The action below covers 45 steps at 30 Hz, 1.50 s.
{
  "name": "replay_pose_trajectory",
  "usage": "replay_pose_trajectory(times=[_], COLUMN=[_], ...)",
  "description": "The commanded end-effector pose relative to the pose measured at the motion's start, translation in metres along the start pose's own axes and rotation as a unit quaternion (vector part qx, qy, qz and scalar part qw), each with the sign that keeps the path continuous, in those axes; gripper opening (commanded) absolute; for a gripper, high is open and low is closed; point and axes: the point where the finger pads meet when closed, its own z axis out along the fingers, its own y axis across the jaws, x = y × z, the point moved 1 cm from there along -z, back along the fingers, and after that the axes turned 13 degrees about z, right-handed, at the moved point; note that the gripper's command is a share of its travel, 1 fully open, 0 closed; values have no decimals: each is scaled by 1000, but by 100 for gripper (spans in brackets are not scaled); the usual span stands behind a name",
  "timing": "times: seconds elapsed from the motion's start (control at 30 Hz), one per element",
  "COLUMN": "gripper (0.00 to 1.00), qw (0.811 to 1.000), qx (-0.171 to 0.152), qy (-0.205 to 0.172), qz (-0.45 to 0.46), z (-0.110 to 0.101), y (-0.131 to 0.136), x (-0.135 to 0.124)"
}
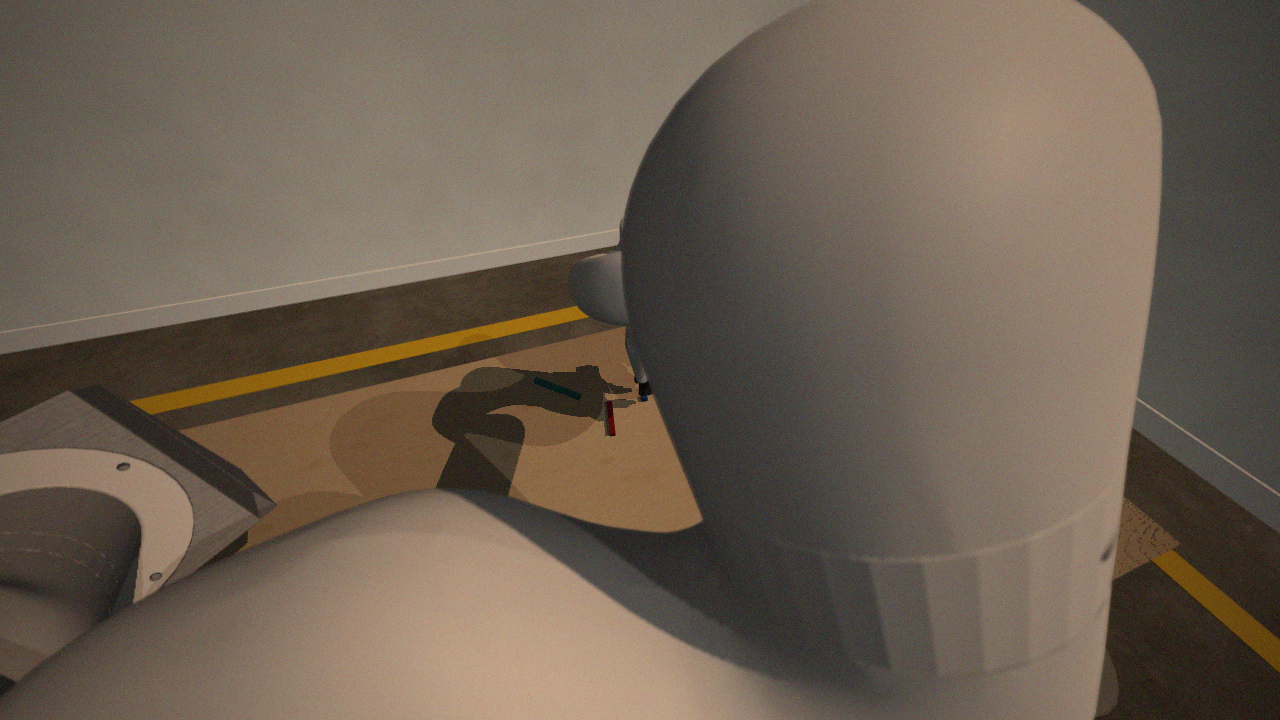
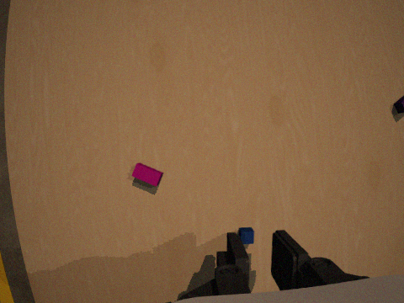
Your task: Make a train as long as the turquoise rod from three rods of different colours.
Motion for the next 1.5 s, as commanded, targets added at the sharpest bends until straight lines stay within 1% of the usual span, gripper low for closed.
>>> replay_pose_trajectory(times=[0.0, 0.1, 0.17, 0.3, 0.5, 0.53, 1.3, 1.4, 1.47], gripper=[24, 24, 24, 24, 24, 100, 100, 100, 100], qw=[1000, 1000, 1000, 1000, 1000, 1000, 1000, 1000, 998], qx=[0, 0, 0, 0, 0, 0, 0, 0, 0], qy=[0, 0, 0, 0, 0, 0, 0, 0, 0], qz=[0, 0, 0, 0, 0, 0, -2, -22, -55], z=[-20, -35, -35, -49, -54, -54, -54, -53, -52], y=[0, 0, 0, 0, 0, 0, 0, -4, -9], x=[0, 0, 0, 0, 0, 0, 1, 2, 4])
